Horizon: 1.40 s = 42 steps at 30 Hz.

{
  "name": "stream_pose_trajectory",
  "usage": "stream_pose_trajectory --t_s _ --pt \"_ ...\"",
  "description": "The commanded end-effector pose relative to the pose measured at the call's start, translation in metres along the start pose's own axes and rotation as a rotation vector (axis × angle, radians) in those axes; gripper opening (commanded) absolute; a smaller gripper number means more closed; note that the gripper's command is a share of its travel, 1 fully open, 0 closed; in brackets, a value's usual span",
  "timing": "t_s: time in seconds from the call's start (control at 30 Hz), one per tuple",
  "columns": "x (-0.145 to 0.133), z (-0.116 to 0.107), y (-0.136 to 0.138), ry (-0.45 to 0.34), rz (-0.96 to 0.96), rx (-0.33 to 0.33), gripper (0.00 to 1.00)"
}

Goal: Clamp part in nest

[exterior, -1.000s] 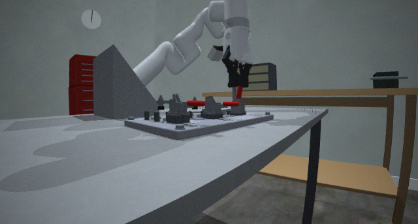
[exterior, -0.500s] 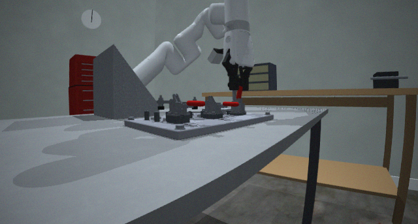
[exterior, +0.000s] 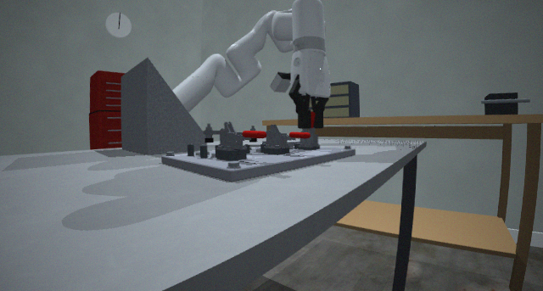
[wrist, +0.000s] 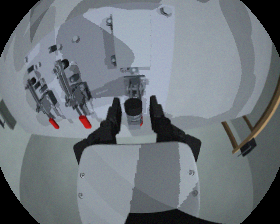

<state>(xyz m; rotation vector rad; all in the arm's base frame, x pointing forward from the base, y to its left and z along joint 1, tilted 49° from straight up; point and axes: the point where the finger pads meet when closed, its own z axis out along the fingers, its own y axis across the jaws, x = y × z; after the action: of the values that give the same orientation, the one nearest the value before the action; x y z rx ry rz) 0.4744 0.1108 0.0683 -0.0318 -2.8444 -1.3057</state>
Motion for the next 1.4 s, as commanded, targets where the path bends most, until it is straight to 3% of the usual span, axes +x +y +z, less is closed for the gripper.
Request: stream_pose_trajectory --t_s 0.0,0.33,0.37,1.37 --pt "-0.0011 -0.0008 0.0001 -0.003 -0.001 0.001 0.47" --pt "-0.0011 -0.0008 0.0001 -0.003 -0.001 0.001 0.47" --pt "-0.0011 -0.0008 0.0001 -0.003 -0.001 0.001 0.0" --pt "-0.0011 -0.0008 0.0001 -0.003 -0.001 0.001 0.0"
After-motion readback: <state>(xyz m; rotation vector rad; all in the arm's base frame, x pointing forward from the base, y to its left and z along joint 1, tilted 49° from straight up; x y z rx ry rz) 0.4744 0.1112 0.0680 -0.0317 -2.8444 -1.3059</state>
